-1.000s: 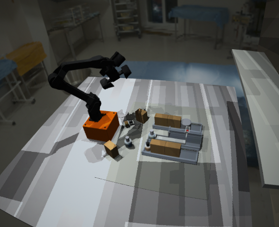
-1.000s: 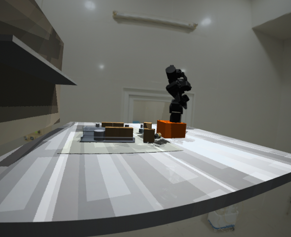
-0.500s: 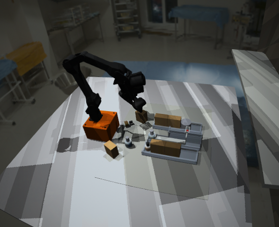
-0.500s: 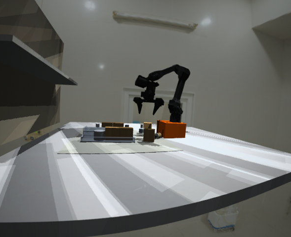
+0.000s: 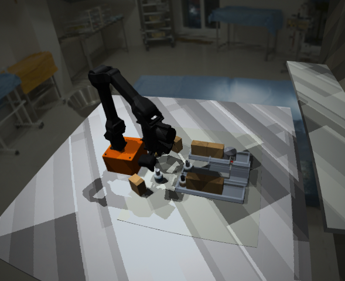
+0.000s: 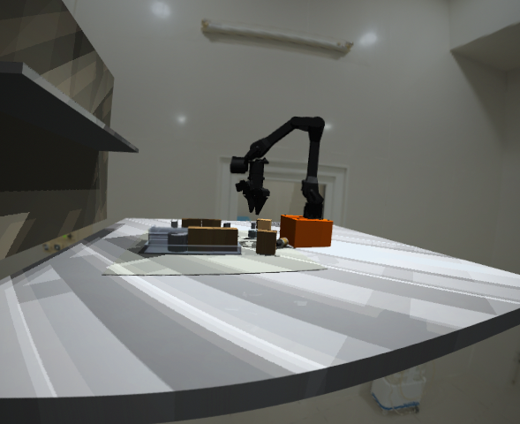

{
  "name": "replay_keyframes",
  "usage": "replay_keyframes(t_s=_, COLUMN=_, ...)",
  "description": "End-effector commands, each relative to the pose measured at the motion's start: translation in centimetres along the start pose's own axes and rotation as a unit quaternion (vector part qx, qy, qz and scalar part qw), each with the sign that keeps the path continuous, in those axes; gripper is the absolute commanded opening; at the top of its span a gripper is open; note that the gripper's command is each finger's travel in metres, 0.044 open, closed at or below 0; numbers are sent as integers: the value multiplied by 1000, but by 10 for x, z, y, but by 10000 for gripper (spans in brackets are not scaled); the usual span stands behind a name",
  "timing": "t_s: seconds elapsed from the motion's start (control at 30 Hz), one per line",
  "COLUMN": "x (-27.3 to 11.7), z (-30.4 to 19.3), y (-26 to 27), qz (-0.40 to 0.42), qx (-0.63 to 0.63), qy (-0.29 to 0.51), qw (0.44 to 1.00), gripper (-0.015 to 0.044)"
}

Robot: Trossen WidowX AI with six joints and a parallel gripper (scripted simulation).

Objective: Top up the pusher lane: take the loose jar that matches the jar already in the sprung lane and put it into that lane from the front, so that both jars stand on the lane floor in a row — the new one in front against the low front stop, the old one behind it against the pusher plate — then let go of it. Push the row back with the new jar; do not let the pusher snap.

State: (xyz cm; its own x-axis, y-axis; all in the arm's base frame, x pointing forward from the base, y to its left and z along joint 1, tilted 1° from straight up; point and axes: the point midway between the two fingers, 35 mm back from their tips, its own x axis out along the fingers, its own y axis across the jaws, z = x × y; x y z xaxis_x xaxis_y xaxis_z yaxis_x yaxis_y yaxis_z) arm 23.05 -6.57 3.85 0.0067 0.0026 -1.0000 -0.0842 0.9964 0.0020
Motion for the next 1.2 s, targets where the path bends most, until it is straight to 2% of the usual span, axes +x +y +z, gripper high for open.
replay_keyframes(t_s=0.0, x=21, z=-1, y=-1, qz=-3, qx=6, qy=2, qw=1000, gripper=440)
replay_keyframes(t_s=0.3, x=45, z=-1, y=-2, qz=-3, qx=6, qy=2, qw=1000, gripper=440)
replay_keyframes(t_s=1.17, x=79, z=-2, y=-2, qz=-3, qx=6, qy=2, qw=1000, gripper=440)
